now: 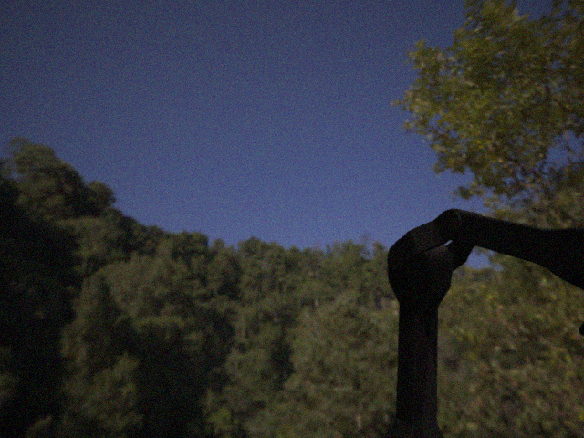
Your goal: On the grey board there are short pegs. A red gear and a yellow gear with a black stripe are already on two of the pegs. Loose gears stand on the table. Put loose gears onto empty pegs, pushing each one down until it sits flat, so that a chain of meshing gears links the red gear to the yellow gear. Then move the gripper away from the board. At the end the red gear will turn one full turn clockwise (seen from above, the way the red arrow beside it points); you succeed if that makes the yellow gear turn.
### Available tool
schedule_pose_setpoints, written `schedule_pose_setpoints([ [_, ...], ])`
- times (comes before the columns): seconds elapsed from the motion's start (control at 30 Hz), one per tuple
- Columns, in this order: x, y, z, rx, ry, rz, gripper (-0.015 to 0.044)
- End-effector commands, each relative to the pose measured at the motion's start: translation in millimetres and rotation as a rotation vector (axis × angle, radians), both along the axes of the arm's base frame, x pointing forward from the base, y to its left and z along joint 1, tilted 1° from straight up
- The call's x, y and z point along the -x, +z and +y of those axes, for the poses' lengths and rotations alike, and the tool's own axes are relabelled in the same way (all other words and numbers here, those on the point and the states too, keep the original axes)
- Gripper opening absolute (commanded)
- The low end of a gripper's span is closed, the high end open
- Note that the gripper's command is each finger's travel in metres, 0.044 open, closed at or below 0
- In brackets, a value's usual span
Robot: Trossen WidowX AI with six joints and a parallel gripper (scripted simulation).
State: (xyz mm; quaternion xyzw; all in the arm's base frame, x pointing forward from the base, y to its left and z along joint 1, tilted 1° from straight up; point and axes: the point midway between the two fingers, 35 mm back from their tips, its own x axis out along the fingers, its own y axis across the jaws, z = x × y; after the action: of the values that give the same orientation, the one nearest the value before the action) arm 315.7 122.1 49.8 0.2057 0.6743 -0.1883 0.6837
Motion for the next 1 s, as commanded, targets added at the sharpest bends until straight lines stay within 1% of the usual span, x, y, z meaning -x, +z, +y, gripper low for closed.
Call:
schedule_pose_setpoints([
  [0.0,0,-1,0,-0.001,-0.005,0.0,0.0079],
  [0.17,0,-1,0,-0.001,-0.005,0.0,0.0045],
  [0.23,0,0,0,-0.001,-0.005,0.0,0.0],
  [0.97,-8,43,2,-0.001,-0.005,-0.001,0.0],
])
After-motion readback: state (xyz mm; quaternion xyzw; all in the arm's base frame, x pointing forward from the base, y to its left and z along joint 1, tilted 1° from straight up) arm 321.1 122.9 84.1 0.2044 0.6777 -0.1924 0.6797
